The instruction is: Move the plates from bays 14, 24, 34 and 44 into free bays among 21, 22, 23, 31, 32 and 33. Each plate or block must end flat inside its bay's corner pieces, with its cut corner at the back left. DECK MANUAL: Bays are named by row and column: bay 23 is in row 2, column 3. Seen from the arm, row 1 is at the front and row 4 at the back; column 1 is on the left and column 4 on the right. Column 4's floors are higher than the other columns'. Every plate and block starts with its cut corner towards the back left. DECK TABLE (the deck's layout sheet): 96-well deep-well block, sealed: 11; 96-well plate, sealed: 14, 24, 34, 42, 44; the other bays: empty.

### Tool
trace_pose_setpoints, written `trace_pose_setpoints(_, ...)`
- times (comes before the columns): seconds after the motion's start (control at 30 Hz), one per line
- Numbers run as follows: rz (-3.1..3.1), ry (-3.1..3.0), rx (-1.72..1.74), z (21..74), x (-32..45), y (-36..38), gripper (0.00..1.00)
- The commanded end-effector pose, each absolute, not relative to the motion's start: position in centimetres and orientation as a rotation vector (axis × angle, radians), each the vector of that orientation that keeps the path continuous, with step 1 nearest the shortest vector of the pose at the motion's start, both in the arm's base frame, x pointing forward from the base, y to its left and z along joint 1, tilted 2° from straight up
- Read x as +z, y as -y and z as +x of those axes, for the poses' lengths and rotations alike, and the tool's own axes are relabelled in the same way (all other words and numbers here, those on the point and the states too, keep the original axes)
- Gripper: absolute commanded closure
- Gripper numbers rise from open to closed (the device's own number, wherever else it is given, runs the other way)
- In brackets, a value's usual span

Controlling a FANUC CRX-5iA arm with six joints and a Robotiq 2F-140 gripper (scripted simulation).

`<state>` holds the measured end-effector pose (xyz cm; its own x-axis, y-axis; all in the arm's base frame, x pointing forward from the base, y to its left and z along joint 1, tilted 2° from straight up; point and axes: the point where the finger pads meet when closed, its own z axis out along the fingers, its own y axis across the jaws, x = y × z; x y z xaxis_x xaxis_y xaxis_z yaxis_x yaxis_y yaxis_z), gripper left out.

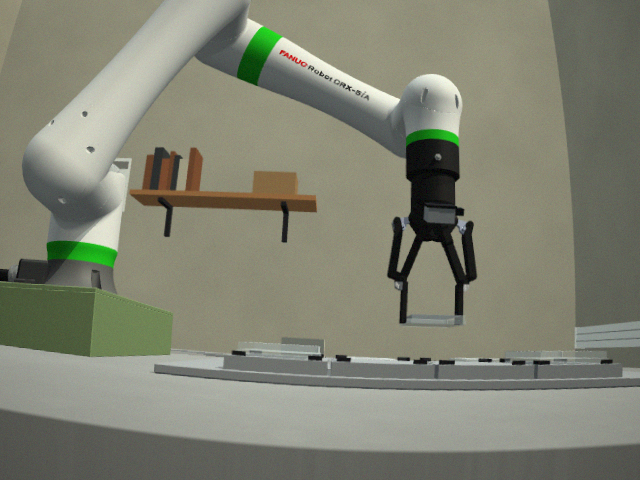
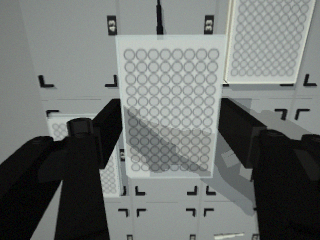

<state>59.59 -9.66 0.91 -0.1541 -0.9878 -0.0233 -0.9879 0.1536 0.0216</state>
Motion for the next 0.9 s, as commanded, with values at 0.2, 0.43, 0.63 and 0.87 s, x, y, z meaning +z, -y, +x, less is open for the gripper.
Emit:
trace_pose_setpoints(0.2, -2.040, -2.382, 0.046, 60.1, 1.1, 7.0, 0.90)
trace_pose_setpoints(0.43, -2.040, -2.382, 0.046, 60.3, 1.1, 5.7, 0.90)
trace_pose_setpoints(0.63, -2.040, -2.382, 0.046, 60.5, 1.2, 4.1, 0.90)
trace_pose_setpoints(0.87, -2.040, -2.382, 0.046, 60.8, 1.2, 2.6, 0.90)
